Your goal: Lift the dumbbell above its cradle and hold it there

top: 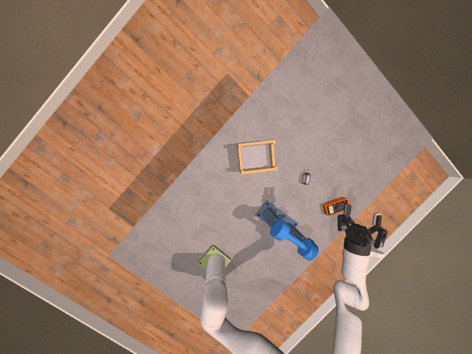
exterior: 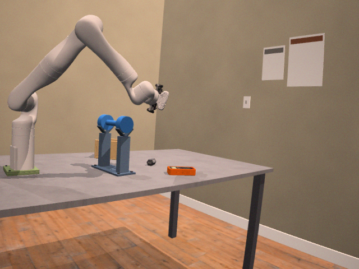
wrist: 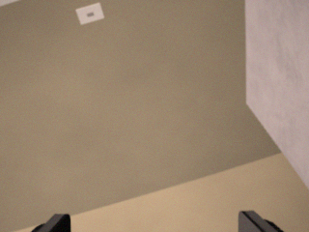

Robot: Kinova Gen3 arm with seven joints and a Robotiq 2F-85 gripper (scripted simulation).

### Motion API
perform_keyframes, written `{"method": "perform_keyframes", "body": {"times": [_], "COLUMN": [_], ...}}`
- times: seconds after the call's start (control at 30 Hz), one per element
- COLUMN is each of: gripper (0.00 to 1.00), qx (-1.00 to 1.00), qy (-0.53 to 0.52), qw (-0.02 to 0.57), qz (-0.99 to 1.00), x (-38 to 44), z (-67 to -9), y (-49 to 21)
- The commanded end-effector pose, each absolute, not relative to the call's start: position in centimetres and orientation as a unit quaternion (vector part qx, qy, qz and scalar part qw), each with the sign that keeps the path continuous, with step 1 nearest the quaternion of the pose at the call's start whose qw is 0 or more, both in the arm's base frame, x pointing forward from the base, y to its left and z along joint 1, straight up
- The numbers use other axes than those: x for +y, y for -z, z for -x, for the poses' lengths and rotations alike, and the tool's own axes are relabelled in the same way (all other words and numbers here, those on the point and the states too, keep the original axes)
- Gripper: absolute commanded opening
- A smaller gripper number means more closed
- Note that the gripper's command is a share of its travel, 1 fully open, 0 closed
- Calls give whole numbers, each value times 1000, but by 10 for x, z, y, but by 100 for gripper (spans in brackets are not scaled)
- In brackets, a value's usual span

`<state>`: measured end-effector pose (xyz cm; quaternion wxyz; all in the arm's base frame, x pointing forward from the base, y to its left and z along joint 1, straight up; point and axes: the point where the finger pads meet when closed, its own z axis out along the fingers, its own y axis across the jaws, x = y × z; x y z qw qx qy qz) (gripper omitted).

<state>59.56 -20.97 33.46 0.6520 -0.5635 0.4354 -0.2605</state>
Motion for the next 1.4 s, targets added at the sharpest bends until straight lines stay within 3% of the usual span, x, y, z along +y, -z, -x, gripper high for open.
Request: {"method": "perform_keyframes", "body": {"times": [0.0, 0.83, 1.37], "gripper": [100, 100, 100], "qx": [435, 439, 486], "qy": [261, 259, 235], "qw": [652, 648, 592], "qz": [564, 567, 598], "x": [-210, -209, -203], "z": [-596, -594, -569], "y": [-336, -335, -332]}}
